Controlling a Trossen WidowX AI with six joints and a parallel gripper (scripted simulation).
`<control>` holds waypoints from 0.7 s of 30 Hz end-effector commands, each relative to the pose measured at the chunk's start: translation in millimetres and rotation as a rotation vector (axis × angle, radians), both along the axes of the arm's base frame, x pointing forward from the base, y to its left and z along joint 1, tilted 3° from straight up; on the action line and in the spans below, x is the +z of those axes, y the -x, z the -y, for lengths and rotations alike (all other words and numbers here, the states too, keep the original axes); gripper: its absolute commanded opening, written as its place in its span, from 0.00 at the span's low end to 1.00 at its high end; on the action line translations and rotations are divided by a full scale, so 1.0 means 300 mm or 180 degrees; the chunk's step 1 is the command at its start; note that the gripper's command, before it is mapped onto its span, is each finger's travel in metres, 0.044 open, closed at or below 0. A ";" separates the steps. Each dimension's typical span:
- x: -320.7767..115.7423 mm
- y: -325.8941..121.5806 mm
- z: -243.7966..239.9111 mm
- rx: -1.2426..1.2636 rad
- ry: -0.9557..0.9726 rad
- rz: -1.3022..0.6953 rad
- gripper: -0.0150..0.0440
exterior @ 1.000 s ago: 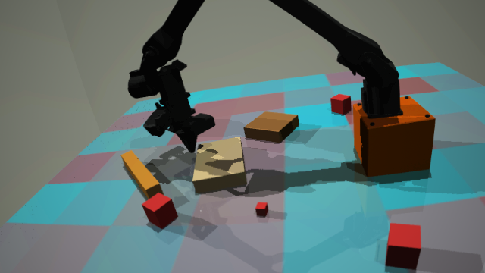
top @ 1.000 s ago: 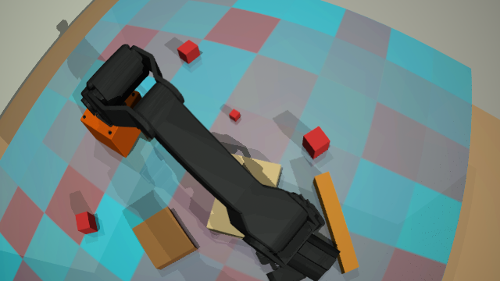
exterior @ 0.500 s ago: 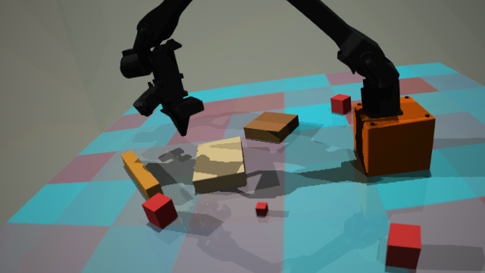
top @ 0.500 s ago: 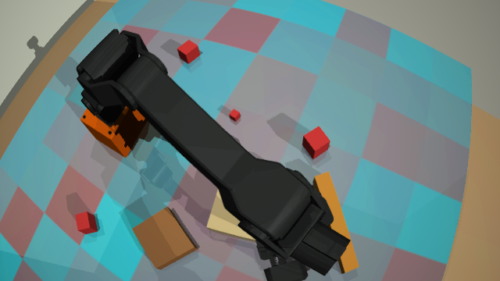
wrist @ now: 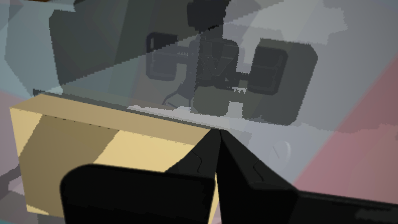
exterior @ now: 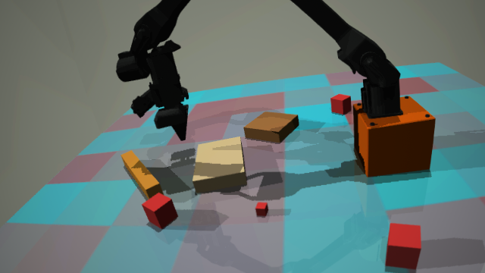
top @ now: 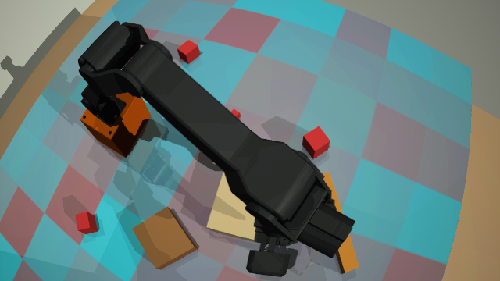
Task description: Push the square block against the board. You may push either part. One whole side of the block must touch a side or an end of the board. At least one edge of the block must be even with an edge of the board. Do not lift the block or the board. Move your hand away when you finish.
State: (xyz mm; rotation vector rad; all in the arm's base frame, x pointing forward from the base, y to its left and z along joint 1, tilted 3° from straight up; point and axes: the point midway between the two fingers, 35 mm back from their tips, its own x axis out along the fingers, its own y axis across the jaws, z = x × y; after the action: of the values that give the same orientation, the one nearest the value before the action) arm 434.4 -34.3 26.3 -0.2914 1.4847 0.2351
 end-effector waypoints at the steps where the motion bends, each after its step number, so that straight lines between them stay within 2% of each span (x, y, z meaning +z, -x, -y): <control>1: 0.012 -0.002 -0.001 -0.0109 -0.0003 0.0036 0.25; 3: 0.002 -0.003 -0.001 -0.0119 -0.0004 0.0036 0.25; 8: -0.171 -0.013 -0.004 -0.0273 -0.0017 0.0037 0.25; 21: -0.173 0.015 0.006 -0.0273 -0.0016 0.0034 0.25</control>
State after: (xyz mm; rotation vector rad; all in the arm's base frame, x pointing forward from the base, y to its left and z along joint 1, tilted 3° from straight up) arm 431.9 -35.2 -27.7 -0.2248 1.4877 0.1716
